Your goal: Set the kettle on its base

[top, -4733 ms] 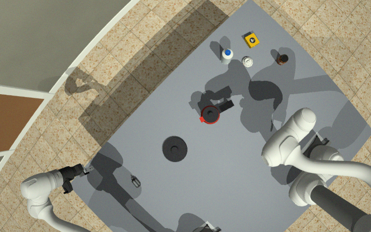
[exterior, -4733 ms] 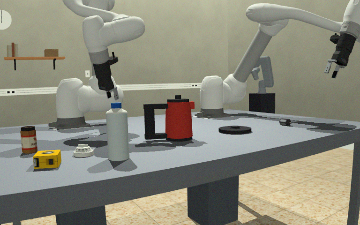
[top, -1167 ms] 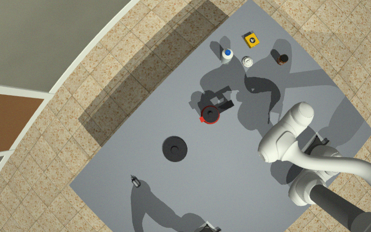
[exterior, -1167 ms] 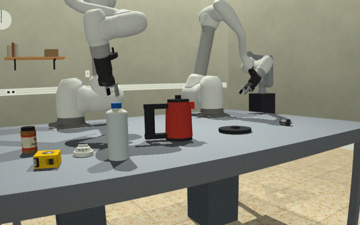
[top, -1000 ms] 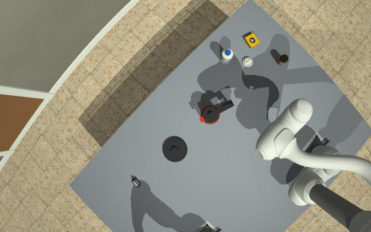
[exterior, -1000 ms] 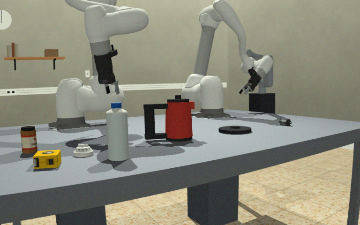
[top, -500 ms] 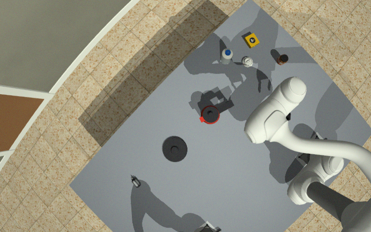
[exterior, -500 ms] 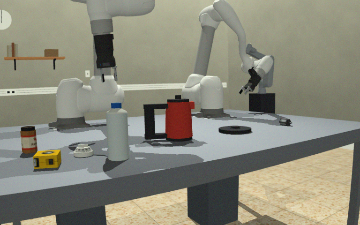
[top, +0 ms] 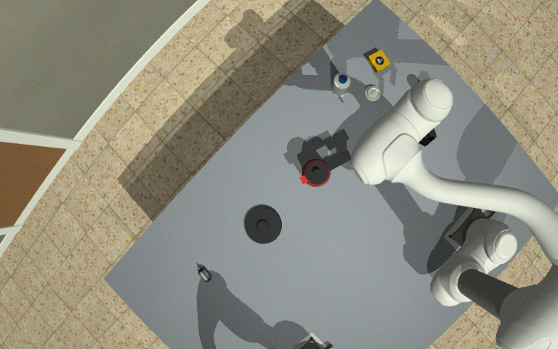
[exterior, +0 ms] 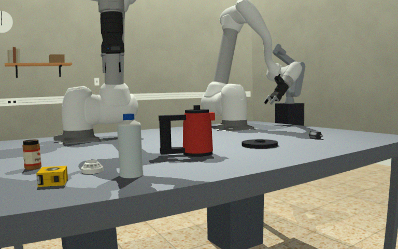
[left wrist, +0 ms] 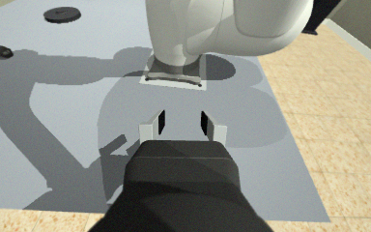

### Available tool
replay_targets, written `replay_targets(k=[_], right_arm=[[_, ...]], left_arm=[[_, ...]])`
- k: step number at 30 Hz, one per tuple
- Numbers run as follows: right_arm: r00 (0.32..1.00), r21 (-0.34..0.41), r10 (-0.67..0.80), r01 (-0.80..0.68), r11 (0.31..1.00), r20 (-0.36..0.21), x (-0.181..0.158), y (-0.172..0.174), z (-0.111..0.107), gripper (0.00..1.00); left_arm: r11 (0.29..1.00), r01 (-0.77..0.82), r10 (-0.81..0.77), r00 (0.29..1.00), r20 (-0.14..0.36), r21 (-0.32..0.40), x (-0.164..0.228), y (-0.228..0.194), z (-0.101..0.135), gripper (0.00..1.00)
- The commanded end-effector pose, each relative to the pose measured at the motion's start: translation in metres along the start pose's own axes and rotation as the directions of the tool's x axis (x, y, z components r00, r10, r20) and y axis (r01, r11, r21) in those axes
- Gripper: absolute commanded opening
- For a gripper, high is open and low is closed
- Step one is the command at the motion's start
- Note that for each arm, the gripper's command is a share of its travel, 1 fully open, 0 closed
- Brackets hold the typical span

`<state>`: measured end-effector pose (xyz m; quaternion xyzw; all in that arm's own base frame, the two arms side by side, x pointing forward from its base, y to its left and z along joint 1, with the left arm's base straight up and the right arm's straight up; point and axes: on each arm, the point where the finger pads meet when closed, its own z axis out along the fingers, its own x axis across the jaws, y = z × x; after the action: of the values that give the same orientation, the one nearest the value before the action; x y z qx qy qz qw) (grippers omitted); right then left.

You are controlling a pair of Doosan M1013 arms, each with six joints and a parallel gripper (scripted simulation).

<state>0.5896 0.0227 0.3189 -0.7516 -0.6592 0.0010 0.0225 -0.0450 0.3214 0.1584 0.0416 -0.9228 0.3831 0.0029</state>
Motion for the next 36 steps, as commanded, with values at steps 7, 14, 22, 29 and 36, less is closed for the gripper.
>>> replay_targets(k=[7, 14, 22, 29, 36], right_arm=[[0.994, -0.027, -0.11, 0.111, 0.993, 0.026, -0.014, 0.032, -0.019, 1.0], [0.991, -0.031, -0.13, 0.131, 0.991, 0.032, -0.017, 0.037, -0.023, 1.0], [0.991, -0.031, -0.128, 0.129, 0.991, 0.032, -0.017, 0.037, -0.023, 1.0], [0.993, -0.032, -0.113, 0.114, 0.993, 0.032, -0.015, 0.038, -0.022, 1.0], [0.996, -0.033, -0.084, 0.085, 0.996, 0.031, -0.011, 0.038, -0.021, 1.0]], left_arm=[[1.0, 0.0, 0.0, 1.0, 0.0, -0.001, 0.0, 0.0, 0.0, 1.0], [1.0, 0.0, 0.0, 1.0, 0.0, -0.001, 0.0, 0.0, 0.0, 1.0], [1.0, 0.0, 0.0, 1.0, 0.0, -0.001, 0.0, 0.0, 0.0, 1.0], [1.0, 0.0, 0.0, 1.0, 0.0, -0.001, 0.0, 0.0, 0.0, 1.0], [1.0, 0.0, 0.0, 1.0, 0.0, -0.001, 0.0, 0.0, 0.0, 1.0]])
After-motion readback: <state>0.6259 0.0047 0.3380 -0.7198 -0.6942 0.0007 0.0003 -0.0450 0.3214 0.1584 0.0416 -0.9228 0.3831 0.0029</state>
